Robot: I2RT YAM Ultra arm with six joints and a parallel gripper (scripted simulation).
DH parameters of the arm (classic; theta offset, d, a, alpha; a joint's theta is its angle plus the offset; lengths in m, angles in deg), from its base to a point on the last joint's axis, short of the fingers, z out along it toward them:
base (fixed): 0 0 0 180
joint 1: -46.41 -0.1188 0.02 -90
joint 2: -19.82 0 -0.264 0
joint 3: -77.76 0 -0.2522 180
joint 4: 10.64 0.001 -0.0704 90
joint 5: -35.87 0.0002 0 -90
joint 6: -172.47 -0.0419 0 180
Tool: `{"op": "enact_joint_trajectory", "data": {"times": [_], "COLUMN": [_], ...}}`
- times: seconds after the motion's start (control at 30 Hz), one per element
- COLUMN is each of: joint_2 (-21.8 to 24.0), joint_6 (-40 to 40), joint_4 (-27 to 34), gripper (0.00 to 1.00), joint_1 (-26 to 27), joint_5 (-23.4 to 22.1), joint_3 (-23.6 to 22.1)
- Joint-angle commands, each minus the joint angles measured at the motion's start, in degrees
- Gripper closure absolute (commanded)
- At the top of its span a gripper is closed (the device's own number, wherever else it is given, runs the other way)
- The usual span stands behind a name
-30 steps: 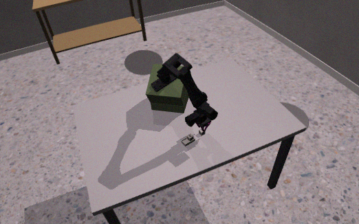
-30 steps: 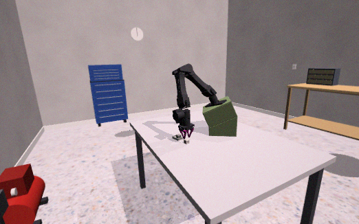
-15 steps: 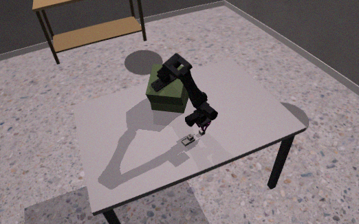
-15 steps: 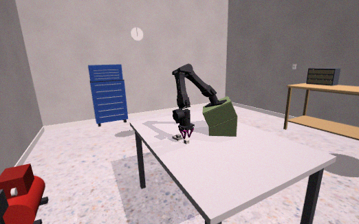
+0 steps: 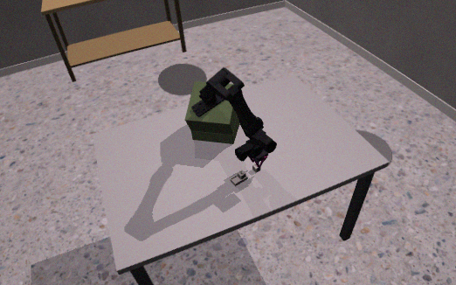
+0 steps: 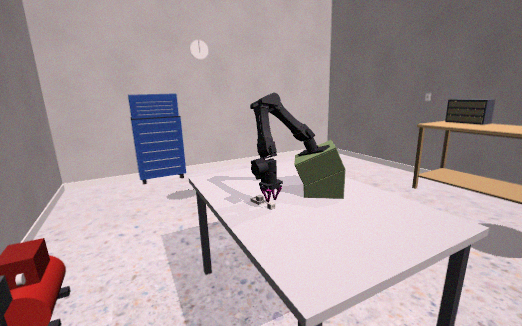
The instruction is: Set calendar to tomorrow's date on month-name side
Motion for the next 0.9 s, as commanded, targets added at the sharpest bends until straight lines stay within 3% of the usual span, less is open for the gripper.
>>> {"op": "enact_joint_trajectory", "data": {"times": [0.0,0.37,0.87], "joint_2": [0.2,-0.2,-4.0], "joint_6": [0.0,0.1,1.2], "joint_4": [0.2,-0.1,-3.4], "gripper": [0.55,0.55,0.55], "joint_1": [-0.1,0.0,1.0], "joint_5": [0.1,0.0,-0.3], "joint_3": [0.6,0.7,1.5]}}
